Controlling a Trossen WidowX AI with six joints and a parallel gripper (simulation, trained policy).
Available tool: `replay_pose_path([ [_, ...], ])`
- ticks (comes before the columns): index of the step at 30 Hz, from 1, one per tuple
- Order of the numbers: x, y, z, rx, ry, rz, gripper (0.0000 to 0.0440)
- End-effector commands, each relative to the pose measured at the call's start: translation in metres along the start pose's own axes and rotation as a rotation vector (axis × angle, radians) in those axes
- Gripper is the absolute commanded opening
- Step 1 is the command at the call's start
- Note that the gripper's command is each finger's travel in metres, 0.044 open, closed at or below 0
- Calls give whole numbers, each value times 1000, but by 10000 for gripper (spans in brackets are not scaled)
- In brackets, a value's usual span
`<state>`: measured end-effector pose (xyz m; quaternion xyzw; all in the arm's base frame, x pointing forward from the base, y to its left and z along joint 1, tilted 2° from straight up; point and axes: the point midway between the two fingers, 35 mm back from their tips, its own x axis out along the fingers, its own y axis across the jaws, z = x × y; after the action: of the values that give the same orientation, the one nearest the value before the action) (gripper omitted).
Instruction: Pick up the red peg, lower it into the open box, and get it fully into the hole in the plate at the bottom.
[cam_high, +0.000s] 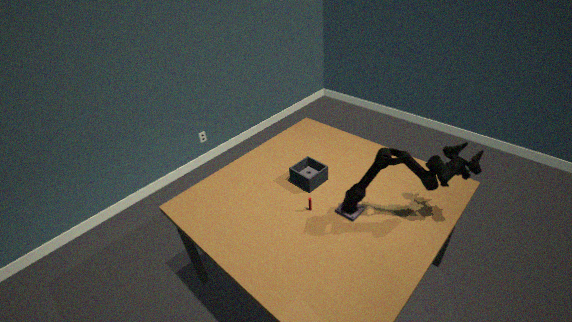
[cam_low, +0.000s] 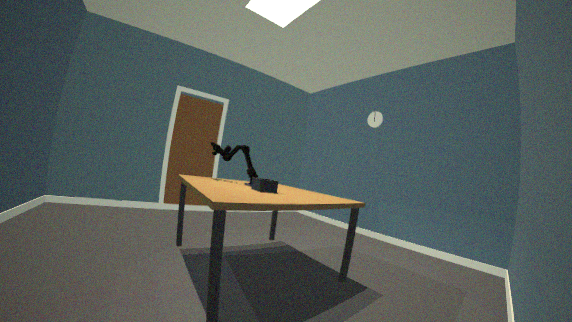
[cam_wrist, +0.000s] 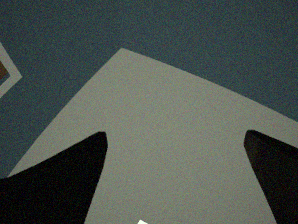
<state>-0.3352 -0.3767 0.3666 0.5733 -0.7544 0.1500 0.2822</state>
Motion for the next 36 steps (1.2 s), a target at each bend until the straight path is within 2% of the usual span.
replay_pose_path([
  [1,3,-7,-2,17,9,-14,425],
  [2,8,-16,-2,44,14,-31,440],
  [18,57,-138,-8,581,-53,-154,440],
  [36,72,-277,-24,1165,-260,-235,440],
])
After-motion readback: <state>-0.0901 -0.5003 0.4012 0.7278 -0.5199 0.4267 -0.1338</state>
